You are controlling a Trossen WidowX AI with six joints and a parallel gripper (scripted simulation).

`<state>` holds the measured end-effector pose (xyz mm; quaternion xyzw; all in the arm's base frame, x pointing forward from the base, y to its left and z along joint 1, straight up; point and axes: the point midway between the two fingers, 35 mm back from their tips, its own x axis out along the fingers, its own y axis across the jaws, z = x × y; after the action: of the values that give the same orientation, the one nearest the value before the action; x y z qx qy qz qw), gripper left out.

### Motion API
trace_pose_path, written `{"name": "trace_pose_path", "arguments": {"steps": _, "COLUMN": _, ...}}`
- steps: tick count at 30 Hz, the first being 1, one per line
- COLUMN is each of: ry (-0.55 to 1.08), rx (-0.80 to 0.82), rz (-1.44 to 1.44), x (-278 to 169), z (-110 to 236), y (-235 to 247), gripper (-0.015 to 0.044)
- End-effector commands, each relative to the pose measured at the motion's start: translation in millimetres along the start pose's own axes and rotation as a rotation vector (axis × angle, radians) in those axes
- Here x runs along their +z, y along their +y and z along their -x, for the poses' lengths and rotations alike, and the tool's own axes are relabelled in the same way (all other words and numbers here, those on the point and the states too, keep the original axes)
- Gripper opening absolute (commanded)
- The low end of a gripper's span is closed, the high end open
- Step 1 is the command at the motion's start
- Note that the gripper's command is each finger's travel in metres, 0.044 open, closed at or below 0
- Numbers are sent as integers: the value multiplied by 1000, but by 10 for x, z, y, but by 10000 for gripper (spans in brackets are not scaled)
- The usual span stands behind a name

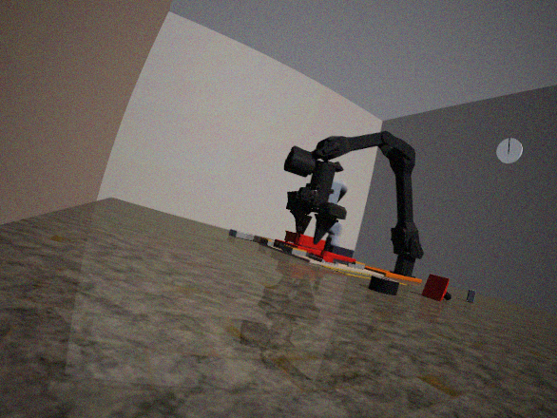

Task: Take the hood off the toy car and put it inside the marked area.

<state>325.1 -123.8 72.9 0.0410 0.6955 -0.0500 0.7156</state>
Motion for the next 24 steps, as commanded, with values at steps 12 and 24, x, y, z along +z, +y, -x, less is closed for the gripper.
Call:
{"name": "trace_pose_path", "arguments": {"steps": 12, "ry": -1, "rx": 0, "rz": 0, "x": 4, "z": 96, "y": 0, "gripper": 0}}
{"name": "trace_pose_path", "arguments": {"steps": 24, "ry": -1, "rx": 0, "rz": 0, "x": 4, "z": 174, "y": 1, "gripper": 0}}
